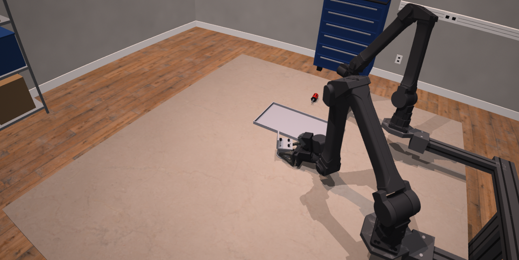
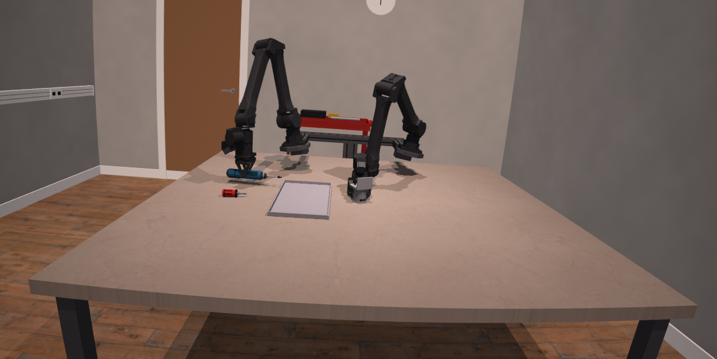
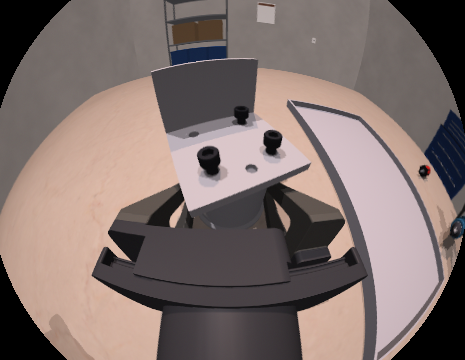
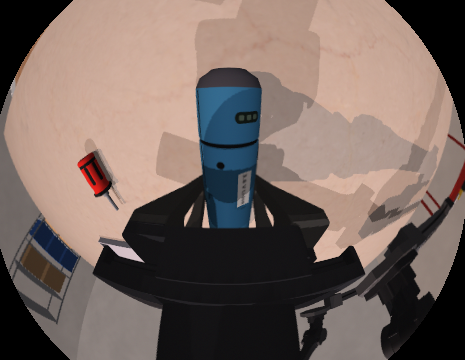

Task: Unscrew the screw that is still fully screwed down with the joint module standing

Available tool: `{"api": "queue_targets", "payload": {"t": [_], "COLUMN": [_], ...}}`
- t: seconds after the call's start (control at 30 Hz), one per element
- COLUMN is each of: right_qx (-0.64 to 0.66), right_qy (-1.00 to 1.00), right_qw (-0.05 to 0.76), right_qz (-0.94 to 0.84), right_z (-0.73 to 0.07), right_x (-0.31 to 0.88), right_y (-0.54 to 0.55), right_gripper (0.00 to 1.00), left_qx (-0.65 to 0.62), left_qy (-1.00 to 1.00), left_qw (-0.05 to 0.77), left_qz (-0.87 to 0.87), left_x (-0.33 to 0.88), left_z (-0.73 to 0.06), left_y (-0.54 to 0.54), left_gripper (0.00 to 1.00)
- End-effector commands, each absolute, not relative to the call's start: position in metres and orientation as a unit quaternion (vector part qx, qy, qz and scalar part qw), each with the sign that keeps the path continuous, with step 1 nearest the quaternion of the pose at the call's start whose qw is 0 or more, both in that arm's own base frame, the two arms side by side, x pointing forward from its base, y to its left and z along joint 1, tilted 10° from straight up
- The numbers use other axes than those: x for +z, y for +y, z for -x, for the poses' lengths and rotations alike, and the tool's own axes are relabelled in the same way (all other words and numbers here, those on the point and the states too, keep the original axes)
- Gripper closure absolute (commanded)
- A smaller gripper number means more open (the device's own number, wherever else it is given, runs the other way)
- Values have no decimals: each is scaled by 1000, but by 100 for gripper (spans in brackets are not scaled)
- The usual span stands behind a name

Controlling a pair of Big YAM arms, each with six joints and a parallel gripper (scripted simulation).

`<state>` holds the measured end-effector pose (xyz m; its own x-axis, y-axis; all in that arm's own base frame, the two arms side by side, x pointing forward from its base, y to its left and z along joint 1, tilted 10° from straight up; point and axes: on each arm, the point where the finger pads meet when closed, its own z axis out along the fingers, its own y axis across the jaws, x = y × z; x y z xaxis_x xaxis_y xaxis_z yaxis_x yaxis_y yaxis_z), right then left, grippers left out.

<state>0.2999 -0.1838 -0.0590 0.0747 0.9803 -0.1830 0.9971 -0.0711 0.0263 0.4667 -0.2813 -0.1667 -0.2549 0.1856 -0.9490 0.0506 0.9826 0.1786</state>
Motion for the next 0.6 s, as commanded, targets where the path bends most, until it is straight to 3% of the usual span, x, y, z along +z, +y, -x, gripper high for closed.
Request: {"api": "queue_targets", "payload": {"t": [0.0,0.57], "right_qx": [-52,-47], "right_qy": [679,679], "right_qw": [86,100], "right_qz": [-728,-726], "right_z": [-308,-317], "right_x": [-55,-56], "right_y": [-191,-196], "right_gripper": [58,58], "left_qx": [52,52], "left_qy": [786,786], "left_qw": [611,611], "left_qz": [-72,-72], "left_x": [-162,-162], "left_z": [-471,-471], "left_y": [-286,-286], "left_gripper": [41,41]}}
